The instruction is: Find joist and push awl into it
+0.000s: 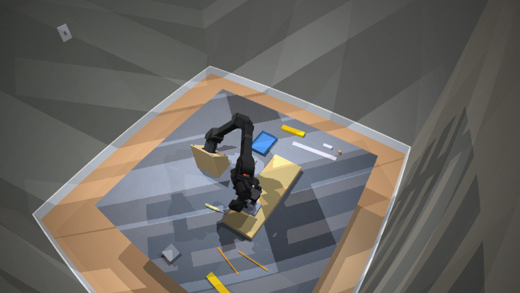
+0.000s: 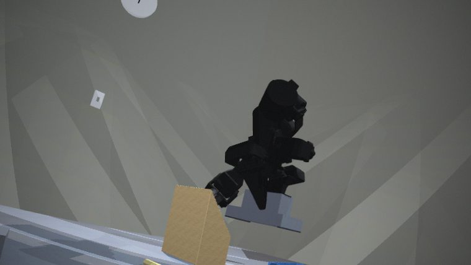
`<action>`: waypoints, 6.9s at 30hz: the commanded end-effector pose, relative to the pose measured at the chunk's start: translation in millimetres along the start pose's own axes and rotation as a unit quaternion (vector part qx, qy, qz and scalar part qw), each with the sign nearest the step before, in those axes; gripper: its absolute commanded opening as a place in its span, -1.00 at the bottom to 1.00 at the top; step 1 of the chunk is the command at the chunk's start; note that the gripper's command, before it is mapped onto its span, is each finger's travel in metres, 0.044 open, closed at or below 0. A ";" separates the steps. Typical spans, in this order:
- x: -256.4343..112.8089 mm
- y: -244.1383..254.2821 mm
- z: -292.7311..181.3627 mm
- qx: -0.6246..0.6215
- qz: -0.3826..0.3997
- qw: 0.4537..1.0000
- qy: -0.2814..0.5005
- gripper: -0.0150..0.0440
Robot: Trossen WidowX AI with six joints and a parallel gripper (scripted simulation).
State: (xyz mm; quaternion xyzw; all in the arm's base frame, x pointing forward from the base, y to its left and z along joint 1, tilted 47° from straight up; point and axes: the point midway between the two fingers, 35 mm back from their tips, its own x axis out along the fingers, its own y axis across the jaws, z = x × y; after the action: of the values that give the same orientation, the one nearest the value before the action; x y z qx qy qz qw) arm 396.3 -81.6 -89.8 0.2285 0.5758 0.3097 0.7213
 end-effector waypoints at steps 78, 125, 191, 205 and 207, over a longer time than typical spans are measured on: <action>-21.0 485.5 -139.8 -0.605 0.168 0.778 -0.018 -0.49; 21.0 505.9 -187.3 -0.645 0.201 0.737 -0.025 -0.49; -6.7 495.9 -169.8 -0.638 0.187 0.747 -0.022 1.00; 43.5 298.9 -55.3 -0.469 -0.003 0.882 0.049 1.00; 44.4 267.7 -50.7 -0.442 -0.019 0.895 0.061 1.00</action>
State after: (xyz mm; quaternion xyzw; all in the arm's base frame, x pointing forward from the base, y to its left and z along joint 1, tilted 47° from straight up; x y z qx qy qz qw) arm 282.9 174.3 89.4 -0.1581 0.3747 0.5701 0.7139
